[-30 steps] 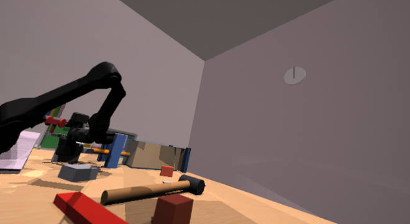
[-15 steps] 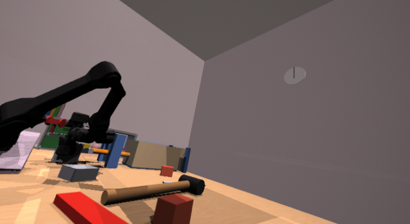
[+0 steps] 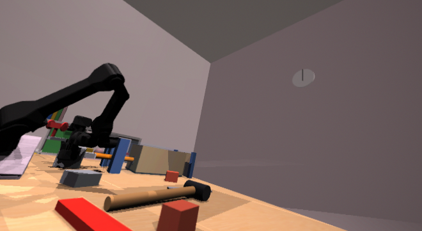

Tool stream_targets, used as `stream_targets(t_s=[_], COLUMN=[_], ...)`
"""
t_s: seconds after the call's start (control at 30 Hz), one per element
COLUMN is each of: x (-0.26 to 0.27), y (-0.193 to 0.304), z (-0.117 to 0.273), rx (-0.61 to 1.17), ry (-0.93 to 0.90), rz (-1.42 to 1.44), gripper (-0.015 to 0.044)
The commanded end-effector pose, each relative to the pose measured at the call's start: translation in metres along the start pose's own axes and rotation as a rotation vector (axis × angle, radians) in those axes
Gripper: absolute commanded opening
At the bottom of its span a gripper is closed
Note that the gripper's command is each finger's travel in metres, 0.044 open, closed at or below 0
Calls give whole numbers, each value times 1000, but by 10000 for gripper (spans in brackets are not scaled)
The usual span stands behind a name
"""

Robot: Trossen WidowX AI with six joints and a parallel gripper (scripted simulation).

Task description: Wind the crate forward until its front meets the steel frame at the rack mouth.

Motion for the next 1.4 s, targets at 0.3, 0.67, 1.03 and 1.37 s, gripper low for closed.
stream_targets(t_s=[0.3, 0.67, 1.03, 1.37], x=[0, -6, -6, -6], y=[1, -5, -5, -5], z=[0, 0, 0, 0], rx=[5, 0, 0, 0], ry=[-7, 0, 0, 0], rz=[-6, 0, 0, 0], gripper=[240, 240, 240, 240])
Point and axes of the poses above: the point midway between the two fingers, 35 mm back from their tips, its own z axis back along the fingers, its own x axis across the jaws, y = z × x, the point moved 10 cm from there along z, back along the fingers, and after that the axes turned 14 degrees about -z, right-handed, at the moved point
